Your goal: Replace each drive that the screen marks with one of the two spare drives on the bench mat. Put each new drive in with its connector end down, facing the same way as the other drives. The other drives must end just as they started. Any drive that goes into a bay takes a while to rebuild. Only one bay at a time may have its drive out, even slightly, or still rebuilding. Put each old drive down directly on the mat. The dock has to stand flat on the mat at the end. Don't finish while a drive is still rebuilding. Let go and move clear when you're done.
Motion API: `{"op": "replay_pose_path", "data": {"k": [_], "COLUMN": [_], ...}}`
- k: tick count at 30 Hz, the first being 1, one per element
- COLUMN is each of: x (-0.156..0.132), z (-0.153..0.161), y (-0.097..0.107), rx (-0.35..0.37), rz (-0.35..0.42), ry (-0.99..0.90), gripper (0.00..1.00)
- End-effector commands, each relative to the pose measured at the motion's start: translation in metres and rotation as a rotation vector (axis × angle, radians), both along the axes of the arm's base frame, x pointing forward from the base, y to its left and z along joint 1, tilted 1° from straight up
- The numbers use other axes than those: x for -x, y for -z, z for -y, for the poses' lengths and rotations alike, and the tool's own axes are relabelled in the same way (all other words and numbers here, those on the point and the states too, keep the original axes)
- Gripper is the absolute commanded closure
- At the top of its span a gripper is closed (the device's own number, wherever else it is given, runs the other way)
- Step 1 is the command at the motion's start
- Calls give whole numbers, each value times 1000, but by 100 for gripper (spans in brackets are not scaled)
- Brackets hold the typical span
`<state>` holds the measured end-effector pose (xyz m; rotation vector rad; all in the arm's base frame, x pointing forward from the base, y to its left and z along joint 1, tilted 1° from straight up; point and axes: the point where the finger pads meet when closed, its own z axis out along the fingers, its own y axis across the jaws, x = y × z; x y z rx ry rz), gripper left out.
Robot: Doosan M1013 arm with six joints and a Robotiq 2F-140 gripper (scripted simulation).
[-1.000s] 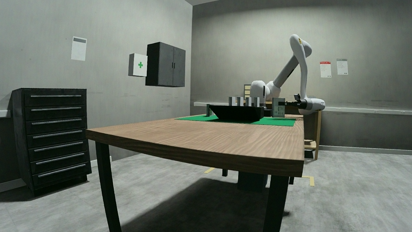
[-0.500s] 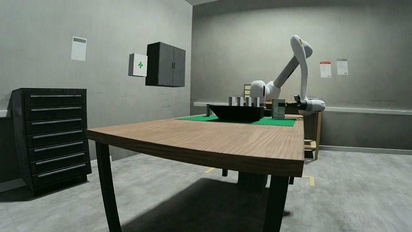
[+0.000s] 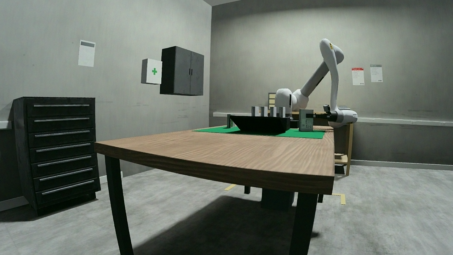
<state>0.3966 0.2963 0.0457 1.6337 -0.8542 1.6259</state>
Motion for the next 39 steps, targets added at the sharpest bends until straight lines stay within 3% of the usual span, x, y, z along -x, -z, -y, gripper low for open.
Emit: {"op": "replay_pose_path", "data": {"k": [1,23,24,39], "x": [0,0,0,0], "z": [0,0,0,0], "y": [0,0,0,0], "rx": [-1,-1,-1,-1], "rz": [0,0,0,0], "ry": [0,0,0,0], "gripper": [90,90,60,60]}}
